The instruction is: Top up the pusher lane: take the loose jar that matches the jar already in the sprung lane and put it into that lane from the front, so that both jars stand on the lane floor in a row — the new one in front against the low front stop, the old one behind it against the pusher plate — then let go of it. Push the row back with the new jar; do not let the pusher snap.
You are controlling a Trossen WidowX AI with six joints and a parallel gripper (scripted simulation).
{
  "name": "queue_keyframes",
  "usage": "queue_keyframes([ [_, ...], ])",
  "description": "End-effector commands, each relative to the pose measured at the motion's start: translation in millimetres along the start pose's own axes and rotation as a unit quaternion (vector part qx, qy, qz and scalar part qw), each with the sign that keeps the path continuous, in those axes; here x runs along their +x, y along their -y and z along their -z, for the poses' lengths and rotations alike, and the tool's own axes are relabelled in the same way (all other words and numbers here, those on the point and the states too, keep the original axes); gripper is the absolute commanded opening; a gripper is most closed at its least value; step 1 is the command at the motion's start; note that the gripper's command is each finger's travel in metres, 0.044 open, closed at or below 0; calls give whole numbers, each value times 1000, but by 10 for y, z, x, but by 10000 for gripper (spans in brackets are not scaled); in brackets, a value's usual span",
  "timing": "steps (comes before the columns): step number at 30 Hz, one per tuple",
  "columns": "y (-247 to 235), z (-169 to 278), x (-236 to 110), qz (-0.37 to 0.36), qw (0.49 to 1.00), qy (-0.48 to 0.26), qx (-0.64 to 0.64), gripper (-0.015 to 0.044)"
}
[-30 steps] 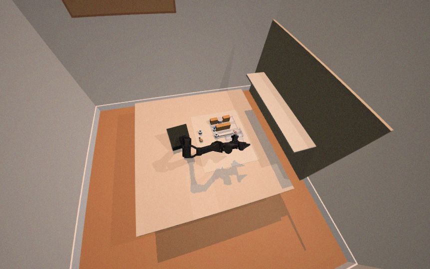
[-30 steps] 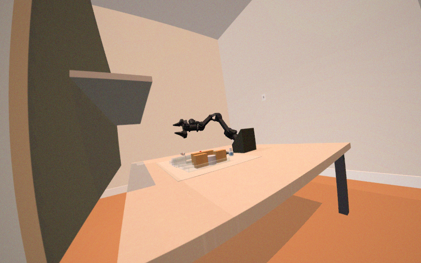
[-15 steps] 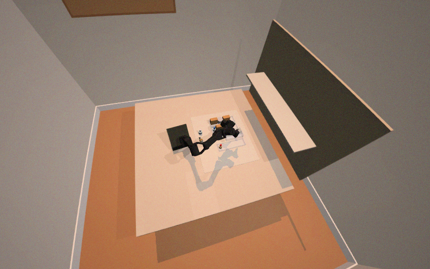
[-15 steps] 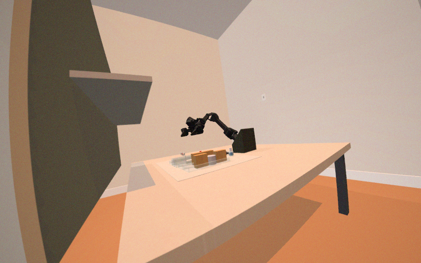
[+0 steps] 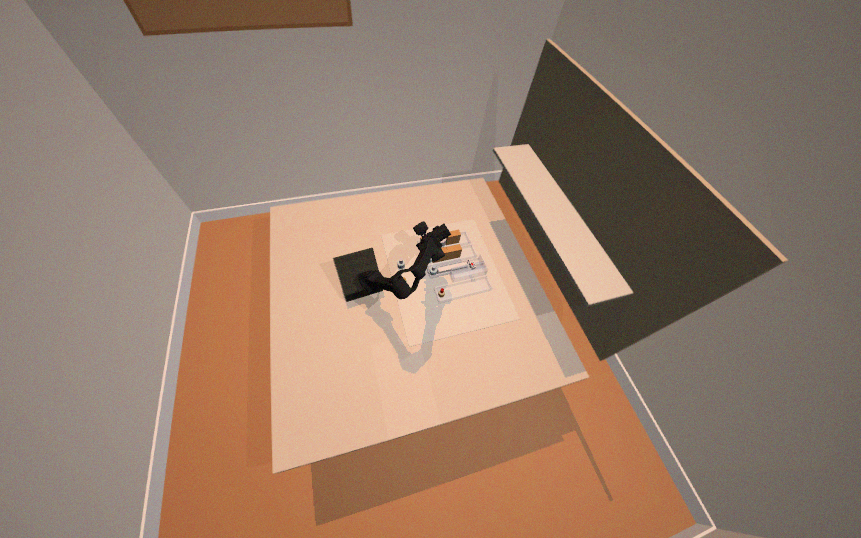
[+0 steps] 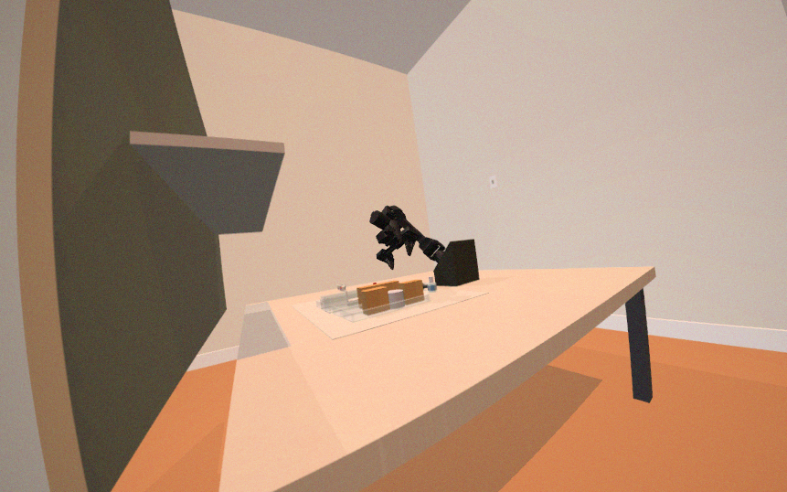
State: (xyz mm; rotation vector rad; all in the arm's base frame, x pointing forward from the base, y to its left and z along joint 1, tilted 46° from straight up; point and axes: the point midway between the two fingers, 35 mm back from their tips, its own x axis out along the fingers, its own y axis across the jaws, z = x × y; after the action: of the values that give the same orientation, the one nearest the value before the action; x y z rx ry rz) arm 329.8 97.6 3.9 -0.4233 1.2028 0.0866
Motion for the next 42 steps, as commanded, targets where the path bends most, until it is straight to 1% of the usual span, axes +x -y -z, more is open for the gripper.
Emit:
queue_keyframes([
  [1,-293,708,13,82,984,-136,78,440],
  [6,-354,1203,-139,204,952,-193,121,440],
  [8,-348,1343,-220,259,936,-197,132,440],
  [10,-343,1385,-252,279,930,-196,135,440],
  [22,-359,1369,-234,279,930,-196,135,440],
  [23,-347,1381,-209,279,930,-196,135,440],
  [26,-215,1517,27,280,930,-195,135,440],
  [42,-105,1603,195,280,930,-195,135,440],
])
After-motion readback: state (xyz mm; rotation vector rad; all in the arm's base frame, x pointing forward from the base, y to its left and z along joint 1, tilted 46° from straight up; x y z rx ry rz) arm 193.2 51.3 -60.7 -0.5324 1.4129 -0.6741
